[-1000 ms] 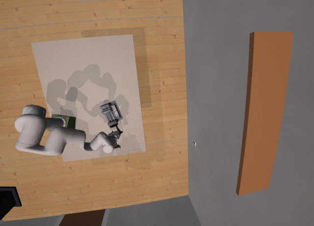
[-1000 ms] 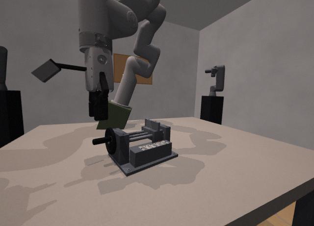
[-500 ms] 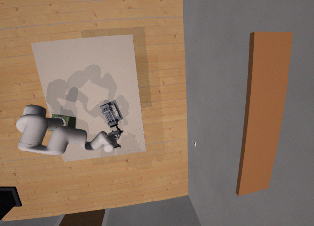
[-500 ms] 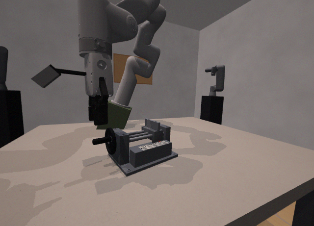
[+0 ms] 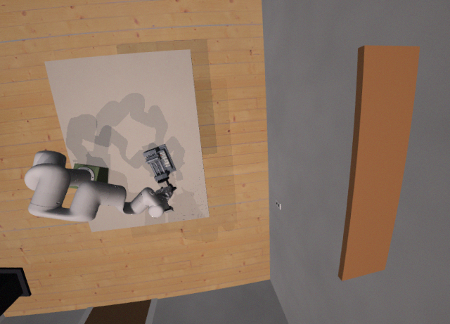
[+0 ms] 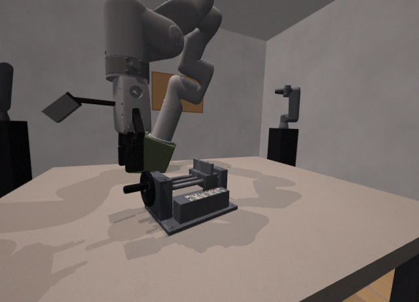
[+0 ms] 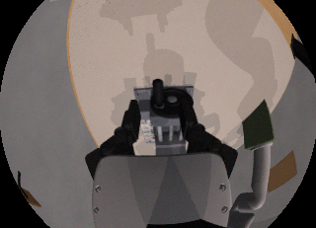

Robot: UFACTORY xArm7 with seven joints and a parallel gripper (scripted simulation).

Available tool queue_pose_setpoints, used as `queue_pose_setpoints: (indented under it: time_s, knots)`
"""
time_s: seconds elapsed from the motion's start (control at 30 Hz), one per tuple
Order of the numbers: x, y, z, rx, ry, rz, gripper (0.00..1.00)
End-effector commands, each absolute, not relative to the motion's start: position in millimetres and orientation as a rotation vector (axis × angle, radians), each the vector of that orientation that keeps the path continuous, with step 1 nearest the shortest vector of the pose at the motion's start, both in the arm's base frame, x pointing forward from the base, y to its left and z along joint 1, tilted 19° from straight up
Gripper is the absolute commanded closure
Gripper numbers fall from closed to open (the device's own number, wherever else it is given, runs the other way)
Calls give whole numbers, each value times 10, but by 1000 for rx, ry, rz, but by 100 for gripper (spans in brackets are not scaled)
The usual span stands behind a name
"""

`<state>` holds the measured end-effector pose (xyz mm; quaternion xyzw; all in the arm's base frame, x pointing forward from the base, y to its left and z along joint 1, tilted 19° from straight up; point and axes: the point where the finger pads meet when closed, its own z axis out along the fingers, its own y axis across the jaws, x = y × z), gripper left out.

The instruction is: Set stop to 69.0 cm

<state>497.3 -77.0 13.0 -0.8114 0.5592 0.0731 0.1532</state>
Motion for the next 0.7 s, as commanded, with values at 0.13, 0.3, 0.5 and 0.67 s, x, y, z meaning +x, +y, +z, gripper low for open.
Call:
queue_pose_setpoints:
  time_s: [0.13, 0.3, 0.5, 0.67]
  knots:
    - [5002, -694, -113, -2326, 1605, 204, 43]
    - [5008, -659, -212, -2326, 1605, 204, 43]
    - [5017, -606, -366, -2326, 1605, 204, 43]
    - [5021, -586, -423, -2326, 1605, 204, 43]
